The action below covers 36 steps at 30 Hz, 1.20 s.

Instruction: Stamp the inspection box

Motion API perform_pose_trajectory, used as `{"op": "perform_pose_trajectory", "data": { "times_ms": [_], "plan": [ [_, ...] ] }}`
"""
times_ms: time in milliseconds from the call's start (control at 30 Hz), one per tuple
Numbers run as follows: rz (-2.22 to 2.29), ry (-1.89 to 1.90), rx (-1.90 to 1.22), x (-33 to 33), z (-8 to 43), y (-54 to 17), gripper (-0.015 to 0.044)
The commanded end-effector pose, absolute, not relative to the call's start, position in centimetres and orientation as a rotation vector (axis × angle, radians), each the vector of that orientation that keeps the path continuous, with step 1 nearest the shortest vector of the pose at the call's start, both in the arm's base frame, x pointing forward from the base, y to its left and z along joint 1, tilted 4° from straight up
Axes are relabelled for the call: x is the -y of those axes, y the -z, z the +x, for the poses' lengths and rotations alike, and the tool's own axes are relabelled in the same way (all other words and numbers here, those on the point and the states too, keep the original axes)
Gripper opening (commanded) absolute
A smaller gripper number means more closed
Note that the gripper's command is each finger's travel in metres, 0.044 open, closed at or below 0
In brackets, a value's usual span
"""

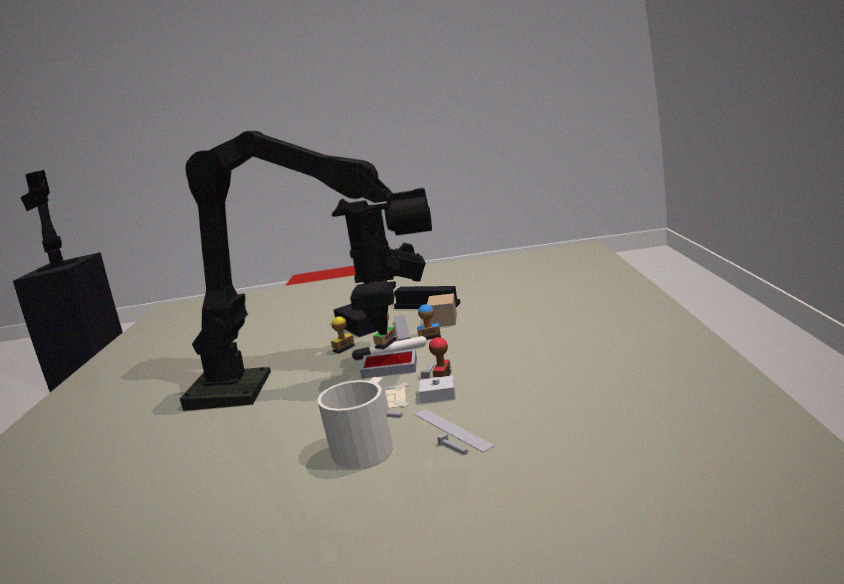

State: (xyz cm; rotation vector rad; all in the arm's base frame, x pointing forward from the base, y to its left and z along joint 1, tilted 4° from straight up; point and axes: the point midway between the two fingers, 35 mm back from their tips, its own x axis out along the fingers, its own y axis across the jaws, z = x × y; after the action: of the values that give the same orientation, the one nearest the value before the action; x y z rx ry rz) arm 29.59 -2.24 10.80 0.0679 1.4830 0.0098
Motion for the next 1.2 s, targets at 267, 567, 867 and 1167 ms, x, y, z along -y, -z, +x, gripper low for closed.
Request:
{"op": "perform_pose_trajectory", "data": {
  "times_ms": [267, 567, 867, 1167],
  "plan": [
    [0.070, -0.005, -1.482, 2.2, 29.7, -9.9, 0.0000],
    [0.070, -0.006, -1.482, 2.2, 29.7, -9.4, 0.0000],
    [0.070, -0.007, -1.482, 2.2, 29.7, -8.8, 0.0000],
    [0.069, -0.008, -1.482, 2.1, 29.7, -8.2, 0.0000]
  ]
}}
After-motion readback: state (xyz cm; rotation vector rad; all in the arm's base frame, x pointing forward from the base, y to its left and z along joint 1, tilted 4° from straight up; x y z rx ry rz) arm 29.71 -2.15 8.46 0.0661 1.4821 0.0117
